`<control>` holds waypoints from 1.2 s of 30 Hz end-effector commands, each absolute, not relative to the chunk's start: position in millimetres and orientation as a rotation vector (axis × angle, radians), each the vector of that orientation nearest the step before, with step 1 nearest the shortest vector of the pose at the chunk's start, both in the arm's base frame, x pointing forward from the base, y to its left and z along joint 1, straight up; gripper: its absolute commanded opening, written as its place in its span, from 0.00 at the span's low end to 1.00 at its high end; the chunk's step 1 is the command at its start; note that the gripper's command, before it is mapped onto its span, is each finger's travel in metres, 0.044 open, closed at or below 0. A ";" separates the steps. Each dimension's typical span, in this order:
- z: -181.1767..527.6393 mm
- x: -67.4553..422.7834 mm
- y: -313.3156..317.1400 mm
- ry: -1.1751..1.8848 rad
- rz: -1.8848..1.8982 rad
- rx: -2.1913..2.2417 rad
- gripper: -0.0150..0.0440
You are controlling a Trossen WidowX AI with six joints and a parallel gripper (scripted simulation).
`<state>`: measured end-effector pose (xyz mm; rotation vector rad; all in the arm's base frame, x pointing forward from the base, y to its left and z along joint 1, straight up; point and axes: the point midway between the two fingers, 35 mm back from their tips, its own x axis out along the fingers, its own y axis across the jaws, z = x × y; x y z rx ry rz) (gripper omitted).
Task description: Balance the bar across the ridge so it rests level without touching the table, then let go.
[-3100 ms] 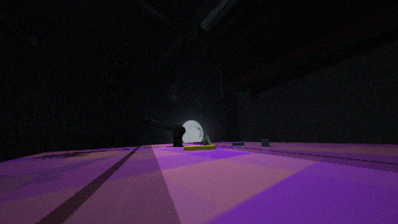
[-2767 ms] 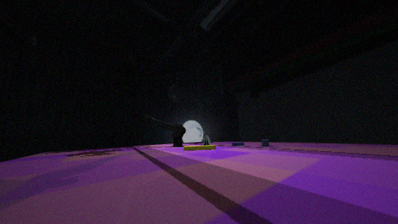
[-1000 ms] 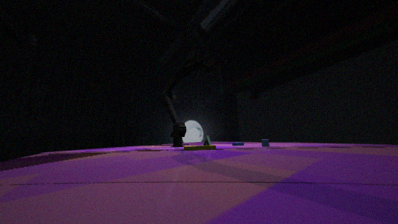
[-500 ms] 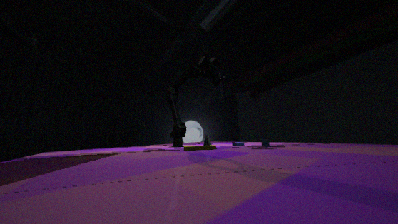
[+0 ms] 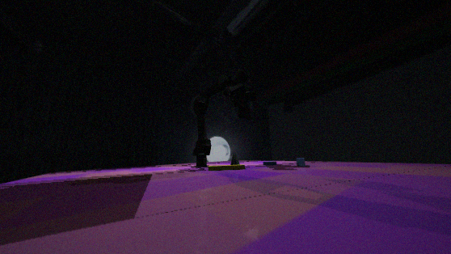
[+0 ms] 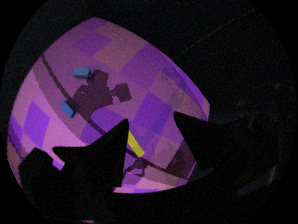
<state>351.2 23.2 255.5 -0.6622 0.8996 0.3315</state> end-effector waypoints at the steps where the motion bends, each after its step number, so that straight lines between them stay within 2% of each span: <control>1: 223.9 346.5 15.1 1.008 0.404 -0.712 0.79; 15: 120.6 302.7 -14.3 1.391 0.769 -0.801 0.79; 36: 69.1 303.6 -14.7 1.395 0.775 -0.801 0.79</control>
